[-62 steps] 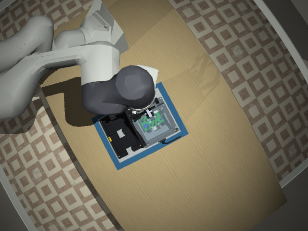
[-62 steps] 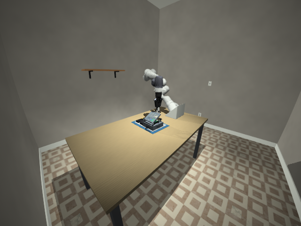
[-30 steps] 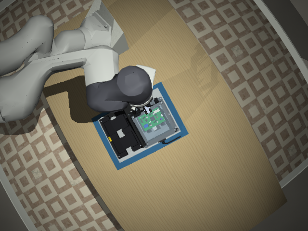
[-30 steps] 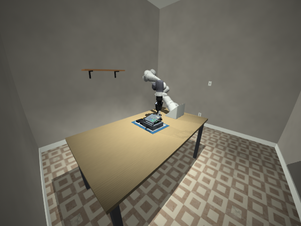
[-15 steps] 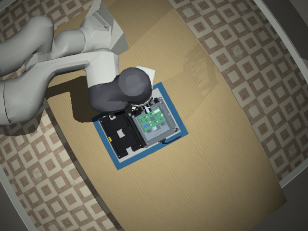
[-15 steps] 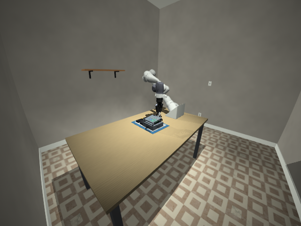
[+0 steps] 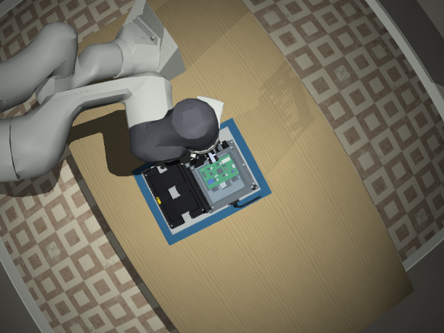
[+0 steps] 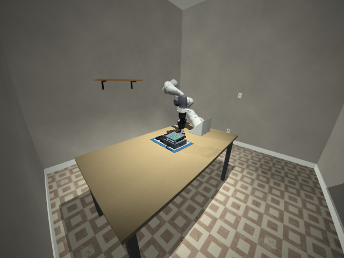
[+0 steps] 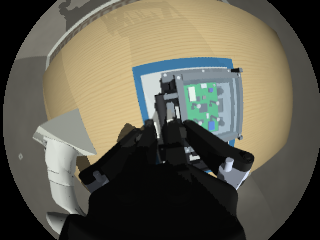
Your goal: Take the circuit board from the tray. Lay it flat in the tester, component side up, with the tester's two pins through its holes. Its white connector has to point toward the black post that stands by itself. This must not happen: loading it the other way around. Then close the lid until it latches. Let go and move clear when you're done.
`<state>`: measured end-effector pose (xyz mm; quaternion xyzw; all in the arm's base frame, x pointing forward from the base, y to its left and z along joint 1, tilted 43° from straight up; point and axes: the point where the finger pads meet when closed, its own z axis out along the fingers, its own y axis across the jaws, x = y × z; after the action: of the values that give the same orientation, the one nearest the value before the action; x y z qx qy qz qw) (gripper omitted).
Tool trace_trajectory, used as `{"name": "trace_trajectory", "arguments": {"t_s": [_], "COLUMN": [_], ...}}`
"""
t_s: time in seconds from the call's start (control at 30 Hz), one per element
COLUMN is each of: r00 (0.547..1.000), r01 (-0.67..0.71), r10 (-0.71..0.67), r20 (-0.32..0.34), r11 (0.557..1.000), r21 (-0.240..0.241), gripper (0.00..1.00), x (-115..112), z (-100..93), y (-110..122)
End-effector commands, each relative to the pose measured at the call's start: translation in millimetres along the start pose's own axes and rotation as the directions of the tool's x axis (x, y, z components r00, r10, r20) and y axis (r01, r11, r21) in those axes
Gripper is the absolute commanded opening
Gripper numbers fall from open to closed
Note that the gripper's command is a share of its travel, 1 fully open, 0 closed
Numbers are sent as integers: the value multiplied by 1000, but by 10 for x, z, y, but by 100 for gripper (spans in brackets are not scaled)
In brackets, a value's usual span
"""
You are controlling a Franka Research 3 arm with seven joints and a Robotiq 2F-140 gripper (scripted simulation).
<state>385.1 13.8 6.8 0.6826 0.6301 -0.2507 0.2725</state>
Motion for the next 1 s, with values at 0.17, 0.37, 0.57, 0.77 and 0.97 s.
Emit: {"name": "trace_trajectory", "arguments": {"t_s": [0.17, 0.37, 0.57, 0.77, 0.97], "r00": [1000, 1000, 1000, 1000, 1000], "r01": [-5, -5, -5, -5, -5], "r10": [5, 5, 5, 5, 5], "r20": [0, 0, 0, 0, 0], "r11": [1000, 1000, 1000, 1000, 1000], "r21": [1, 1, 1, 1, 1], "gripper": [0, 0, 0, 0, 0], "x": [-14, -14, -14, -14, -14], "z": [63, 76, 81, 83, 83], "y": [7, 6, 6, 6, 6]}}
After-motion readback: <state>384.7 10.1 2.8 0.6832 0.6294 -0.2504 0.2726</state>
